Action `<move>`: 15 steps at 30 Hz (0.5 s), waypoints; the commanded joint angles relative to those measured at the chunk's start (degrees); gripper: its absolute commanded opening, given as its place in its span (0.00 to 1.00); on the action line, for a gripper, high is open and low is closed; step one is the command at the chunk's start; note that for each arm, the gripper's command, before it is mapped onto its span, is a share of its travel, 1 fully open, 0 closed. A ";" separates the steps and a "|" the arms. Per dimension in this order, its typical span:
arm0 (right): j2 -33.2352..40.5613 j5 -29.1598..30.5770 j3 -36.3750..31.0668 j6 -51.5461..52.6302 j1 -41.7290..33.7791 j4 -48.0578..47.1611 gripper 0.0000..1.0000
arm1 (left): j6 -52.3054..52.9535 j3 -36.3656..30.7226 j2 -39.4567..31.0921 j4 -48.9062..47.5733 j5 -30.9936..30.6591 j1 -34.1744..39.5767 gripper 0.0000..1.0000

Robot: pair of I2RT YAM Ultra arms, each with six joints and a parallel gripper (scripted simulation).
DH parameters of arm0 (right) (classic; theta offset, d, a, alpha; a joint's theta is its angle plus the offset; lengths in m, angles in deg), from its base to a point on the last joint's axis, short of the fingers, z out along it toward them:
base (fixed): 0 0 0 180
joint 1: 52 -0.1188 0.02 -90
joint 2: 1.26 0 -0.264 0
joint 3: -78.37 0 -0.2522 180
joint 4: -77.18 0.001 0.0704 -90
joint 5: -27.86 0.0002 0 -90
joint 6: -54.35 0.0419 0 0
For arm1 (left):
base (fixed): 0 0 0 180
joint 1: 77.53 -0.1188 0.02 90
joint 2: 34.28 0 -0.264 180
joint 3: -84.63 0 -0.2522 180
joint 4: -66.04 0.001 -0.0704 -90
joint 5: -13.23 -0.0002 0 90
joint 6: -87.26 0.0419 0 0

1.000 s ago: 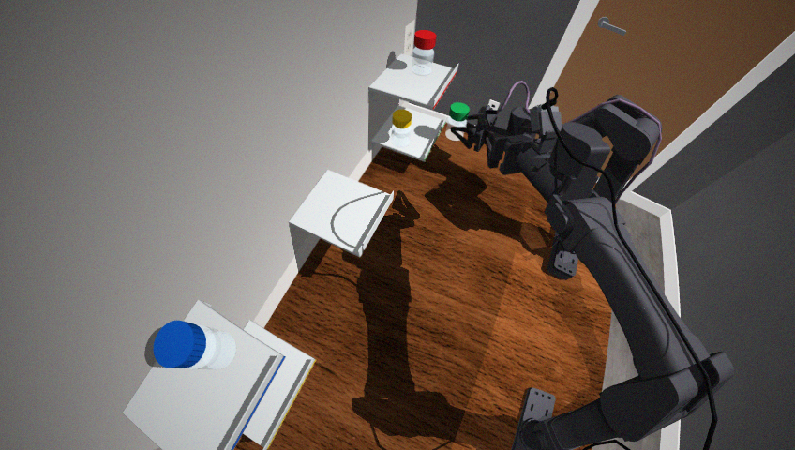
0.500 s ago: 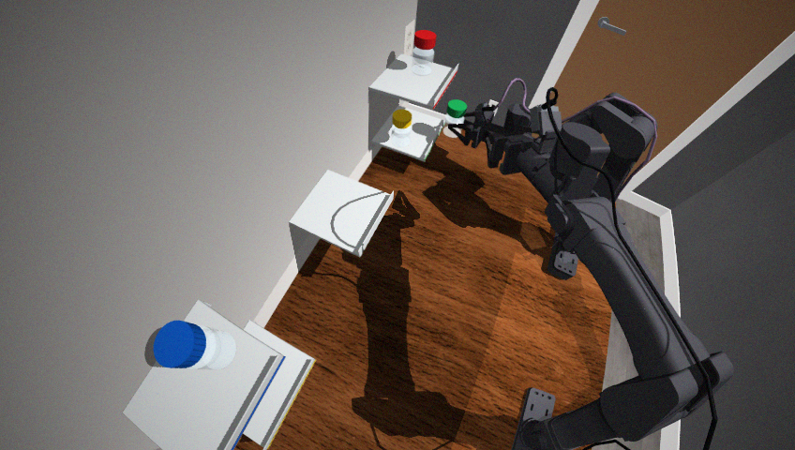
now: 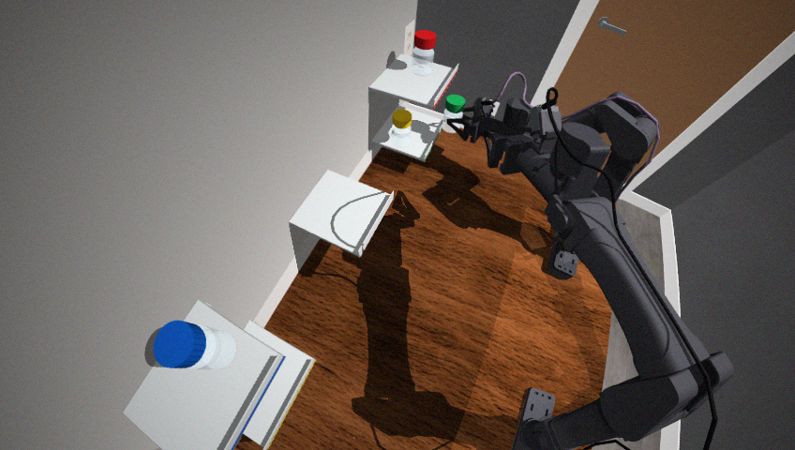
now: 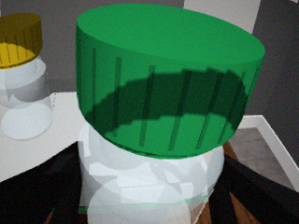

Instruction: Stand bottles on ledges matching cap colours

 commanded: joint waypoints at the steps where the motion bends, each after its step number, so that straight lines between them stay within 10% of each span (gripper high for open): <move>1: 0.59 0.51 3.06 0.00 0.27 -1.39 0.51 | -0.26 0.98 -0.38 -0.06 0.49 -0.25 0.89; 15: -8.24 2.67 13.78 0.37 -2.10 -0.17 0.51 | -0.26 0.98 -0.38 -0.06 0.49 -0.25 0.89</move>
